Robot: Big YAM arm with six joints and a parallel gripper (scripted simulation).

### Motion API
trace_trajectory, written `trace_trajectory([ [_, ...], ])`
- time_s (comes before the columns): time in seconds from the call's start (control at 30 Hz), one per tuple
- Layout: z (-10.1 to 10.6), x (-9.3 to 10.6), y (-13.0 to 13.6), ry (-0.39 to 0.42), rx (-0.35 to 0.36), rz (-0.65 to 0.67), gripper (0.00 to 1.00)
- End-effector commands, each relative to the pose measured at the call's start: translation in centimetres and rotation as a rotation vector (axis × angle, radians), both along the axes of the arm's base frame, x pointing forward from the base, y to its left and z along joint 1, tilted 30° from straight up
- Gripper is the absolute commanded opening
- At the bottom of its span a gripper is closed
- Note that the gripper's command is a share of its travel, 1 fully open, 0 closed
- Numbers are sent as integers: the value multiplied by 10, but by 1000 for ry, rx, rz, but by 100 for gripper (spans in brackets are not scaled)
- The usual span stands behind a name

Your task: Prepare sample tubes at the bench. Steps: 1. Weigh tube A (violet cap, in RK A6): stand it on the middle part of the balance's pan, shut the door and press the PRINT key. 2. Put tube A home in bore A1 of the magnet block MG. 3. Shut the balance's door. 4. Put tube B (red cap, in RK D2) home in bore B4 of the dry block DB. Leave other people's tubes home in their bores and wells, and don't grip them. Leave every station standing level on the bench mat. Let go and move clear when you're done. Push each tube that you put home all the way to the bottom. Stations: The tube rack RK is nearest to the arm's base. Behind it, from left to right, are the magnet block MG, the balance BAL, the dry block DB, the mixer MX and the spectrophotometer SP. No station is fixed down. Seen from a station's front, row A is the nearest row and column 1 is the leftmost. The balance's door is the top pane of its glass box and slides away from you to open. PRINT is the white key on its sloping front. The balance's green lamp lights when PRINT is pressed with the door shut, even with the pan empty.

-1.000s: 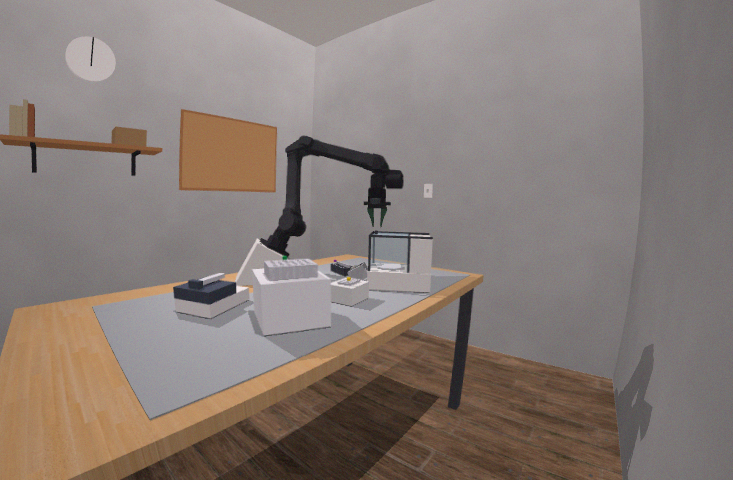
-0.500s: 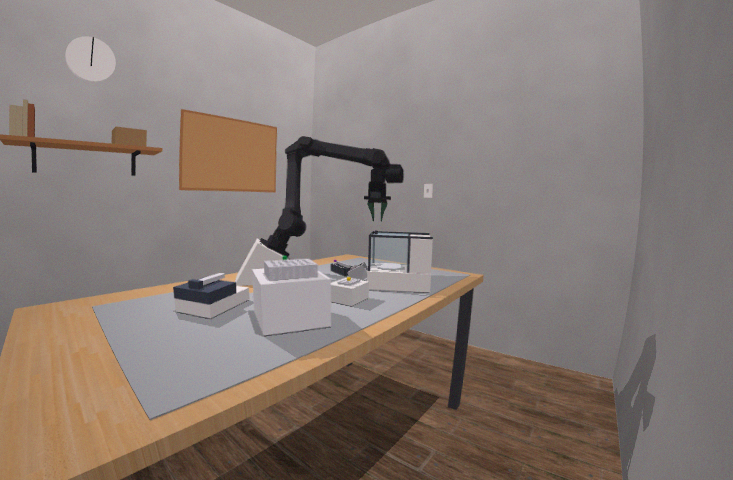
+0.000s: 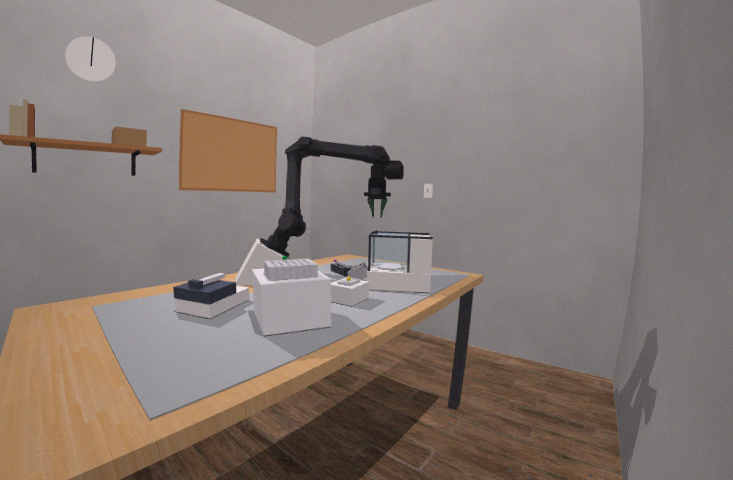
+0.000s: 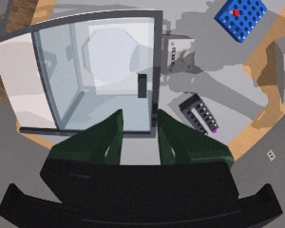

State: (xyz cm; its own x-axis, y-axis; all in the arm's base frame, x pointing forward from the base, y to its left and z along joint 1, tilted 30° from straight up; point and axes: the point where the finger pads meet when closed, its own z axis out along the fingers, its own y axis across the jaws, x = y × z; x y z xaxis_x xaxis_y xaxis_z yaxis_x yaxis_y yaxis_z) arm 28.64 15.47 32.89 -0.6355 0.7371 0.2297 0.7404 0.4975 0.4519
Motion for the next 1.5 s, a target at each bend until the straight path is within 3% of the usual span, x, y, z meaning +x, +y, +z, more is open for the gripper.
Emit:
trace_trajectory([
  [0.0, 11, -3, -1, -17, 2, 11, 30],
  [1.17, 11, -3, -1, -16, 3, 9, 30],
  [1.2, -1, -1, -7, -47, 1, 27, 36],
  [1.47, -56, -8, -27, -139, -46, 194, 36],
])
